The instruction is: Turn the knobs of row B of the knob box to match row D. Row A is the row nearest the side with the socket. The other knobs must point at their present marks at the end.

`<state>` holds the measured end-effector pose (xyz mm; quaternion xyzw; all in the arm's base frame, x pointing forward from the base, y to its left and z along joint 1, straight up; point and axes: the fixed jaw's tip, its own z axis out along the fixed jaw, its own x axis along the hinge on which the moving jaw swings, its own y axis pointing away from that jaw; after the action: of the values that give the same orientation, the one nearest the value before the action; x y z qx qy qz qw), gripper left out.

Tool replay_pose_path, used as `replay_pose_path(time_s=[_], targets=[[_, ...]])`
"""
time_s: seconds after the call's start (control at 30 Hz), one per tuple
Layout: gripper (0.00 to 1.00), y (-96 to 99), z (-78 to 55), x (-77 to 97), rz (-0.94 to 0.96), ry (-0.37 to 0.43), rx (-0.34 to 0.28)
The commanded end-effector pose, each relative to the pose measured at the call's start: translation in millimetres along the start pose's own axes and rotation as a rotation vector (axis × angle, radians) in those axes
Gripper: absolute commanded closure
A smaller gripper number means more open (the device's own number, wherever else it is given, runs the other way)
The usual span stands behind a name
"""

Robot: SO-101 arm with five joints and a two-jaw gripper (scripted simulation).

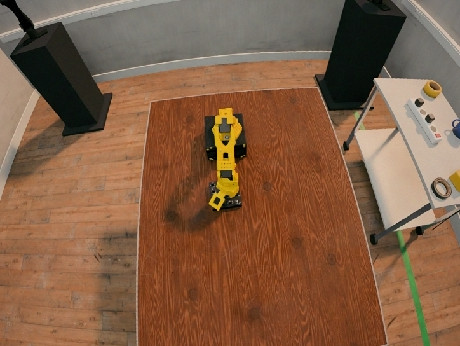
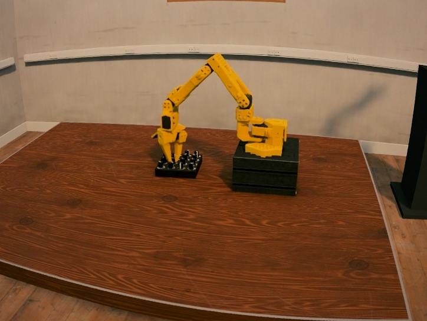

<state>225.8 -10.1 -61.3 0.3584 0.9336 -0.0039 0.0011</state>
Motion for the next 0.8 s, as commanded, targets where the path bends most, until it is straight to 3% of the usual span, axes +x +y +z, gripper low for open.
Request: replay_pose_path(time_s=[0.0, 0.5, 0.77], targets=[[0.99, 0.8, 1.3, 2.6, 0.052, 0.007, -0.005], [0.99, 0.7, 1.3, 1.6, 0.227, 0.007, -0.004], [0.99, 0.7, 1.3, 1.6, 0.227, 0.007, -0.004]])
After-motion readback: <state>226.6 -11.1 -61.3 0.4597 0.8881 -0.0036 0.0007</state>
